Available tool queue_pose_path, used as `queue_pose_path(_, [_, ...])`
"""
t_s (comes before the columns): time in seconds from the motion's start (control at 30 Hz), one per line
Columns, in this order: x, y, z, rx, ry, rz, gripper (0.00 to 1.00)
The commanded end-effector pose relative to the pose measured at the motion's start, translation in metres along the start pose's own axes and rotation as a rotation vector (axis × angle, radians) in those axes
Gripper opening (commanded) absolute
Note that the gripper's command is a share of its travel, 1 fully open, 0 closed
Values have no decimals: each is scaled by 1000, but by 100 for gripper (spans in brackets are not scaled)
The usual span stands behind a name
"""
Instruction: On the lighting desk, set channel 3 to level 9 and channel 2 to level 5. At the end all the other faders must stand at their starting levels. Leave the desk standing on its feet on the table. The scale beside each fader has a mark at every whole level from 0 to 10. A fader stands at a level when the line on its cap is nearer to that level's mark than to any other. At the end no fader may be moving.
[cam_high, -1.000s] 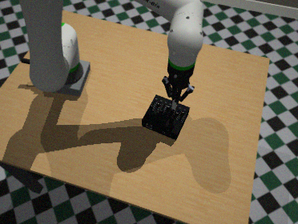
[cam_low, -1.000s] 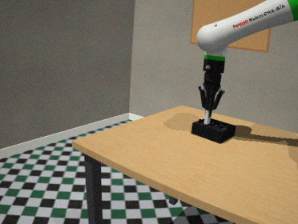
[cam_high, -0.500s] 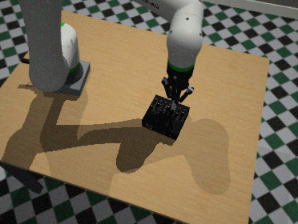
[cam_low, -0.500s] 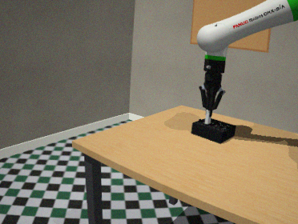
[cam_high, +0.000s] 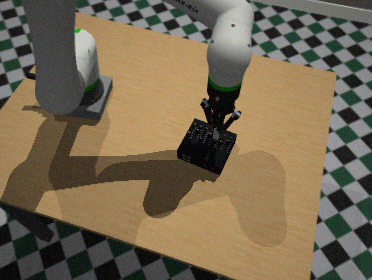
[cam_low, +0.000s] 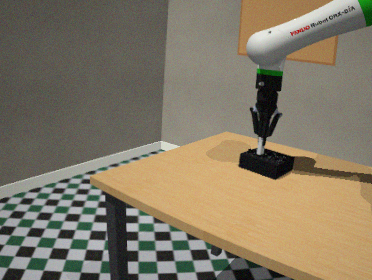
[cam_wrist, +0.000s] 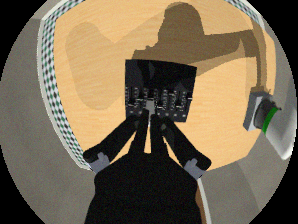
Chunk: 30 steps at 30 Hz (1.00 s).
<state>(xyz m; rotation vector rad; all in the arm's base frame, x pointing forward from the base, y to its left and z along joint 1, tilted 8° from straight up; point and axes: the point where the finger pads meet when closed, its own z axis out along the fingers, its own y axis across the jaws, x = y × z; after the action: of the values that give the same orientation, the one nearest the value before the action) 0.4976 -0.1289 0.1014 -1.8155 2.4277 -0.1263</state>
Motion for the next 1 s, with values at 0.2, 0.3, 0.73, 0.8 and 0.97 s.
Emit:
queue_pose_path(0.2, [5,0,0,0,0,0,0])
queue_pose_path(0.3, [6,0,0,0,0,0,0])
queue_pose_path(0.73, [11,0,0,0,0,0,0])
queue_pose_path(0.8, [12,0,0,0,0,0,0])
queue_pose_path(0.97, [12,0,0,0,0,0,0])
